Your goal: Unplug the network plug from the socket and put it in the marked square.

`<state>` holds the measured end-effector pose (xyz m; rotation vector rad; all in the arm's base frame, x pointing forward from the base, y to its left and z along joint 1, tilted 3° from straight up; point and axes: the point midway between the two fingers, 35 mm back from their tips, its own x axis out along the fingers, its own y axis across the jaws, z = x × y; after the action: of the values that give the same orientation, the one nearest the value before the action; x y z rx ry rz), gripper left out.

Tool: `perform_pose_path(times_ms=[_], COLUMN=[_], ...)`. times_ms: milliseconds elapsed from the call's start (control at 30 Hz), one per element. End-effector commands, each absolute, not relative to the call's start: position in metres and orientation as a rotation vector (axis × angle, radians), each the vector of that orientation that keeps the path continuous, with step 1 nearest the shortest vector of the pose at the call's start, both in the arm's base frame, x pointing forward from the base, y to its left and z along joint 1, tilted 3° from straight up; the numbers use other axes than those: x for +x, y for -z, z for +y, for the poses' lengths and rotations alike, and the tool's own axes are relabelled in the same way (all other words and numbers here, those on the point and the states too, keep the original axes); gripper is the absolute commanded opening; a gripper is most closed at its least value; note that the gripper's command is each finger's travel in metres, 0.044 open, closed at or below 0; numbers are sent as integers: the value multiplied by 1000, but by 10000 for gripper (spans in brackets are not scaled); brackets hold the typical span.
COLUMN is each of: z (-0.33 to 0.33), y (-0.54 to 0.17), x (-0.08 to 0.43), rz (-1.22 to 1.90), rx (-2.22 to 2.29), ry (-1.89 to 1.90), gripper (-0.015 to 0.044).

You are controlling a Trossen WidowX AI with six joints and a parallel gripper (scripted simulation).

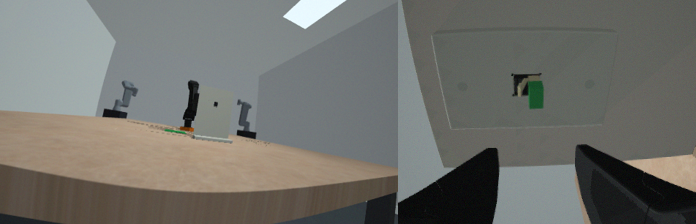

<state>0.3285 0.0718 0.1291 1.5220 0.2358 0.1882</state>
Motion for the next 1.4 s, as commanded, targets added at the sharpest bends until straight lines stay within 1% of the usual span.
perform_pose_path(times_ms=[0,1267,1333,1367], z=[73,73,73,73], y=[-129,-129,-129,-129], x=[334,390,390,390], rz=[237,233,233,233], rx=[1526,1526,1526,1526], ry=[-193,-197,-197,-197], gripper=[156,156,104,97])
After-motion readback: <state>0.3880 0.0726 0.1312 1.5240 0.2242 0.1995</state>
